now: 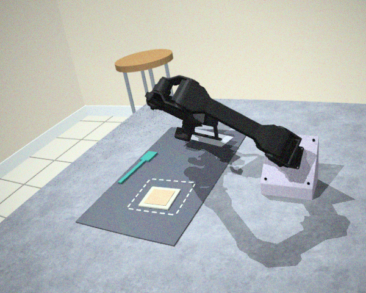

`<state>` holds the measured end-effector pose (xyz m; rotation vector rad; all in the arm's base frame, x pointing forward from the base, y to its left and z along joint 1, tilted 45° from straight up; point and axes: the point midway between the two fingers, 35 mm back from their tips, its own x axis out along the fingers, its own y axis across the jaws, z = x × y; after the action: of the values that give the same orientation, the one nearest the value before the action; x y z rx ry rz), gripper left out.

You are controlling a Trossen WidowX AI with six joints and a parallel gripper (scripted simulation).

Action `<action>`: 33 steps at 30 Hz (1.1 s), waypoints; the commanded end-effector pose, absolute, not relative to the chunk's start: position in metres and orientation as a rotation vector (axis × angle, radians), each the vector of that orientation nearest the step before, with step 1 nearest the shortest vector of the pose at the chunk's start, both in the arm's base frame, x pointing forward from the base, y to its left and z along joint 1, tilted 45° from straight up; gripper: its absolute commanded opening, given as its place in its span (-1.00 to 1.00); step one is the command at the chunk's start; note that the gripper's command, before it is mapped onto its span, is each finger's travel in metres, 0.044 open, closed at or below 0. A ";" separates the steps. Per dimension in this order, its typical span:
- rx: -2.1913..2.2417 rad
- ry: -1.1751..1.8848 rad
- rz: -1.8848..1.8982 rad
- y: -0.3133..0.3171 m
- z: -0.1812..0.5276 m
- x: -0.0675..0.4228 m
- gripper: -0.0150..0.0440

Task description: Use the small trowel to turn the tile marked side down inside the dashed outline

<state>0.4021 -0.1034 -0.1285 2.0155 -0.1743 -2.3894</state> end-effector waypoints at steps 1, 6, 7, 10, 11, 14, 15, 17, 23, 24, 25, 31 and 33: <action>2.014 -0.193 -2.381 -0.102 -0.132 0.404 -0.49; 2.015 -0.192 -2.381 -0.096 -0.138 0.403 -0.49; 2.015 -0.192 -2.381 -0.095 -0.139 0.403 -0.49; 2.015 -0.191 -2.382 -0.092 -0.143 0.403 -0.49; 2.015 -0.191 -2.382 -0.091 -0.144 0.403 -0.49; 2.015 -0.191 -2.382 -0.087 -0.147 0.403 -0.49; 2.015 -0.191 -2.382 -0.086 -0.148 0.403 -0.49; 2.015 -0.190 -2.382 -0.085 -0.150 0.403 -0.49; 2.016 -0.190 -2.382 -0.085 -0.150 0.403 -0.05; 2.016 -0.190 -2.382 -0.085 -0.150 0.403 0.04; 2.016 -0.190 -2.382 -0.085 -0.150 0.403 0.13; 2.016 -0.190 -2.382 -0.085 -0.150 0.403 0.53; 2.016 -0.190 -2.382 -0.085 -0.150 0.403 0.53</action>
<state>0.4030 -0.0843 -0.1496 2.0163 -0.1806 -2.3825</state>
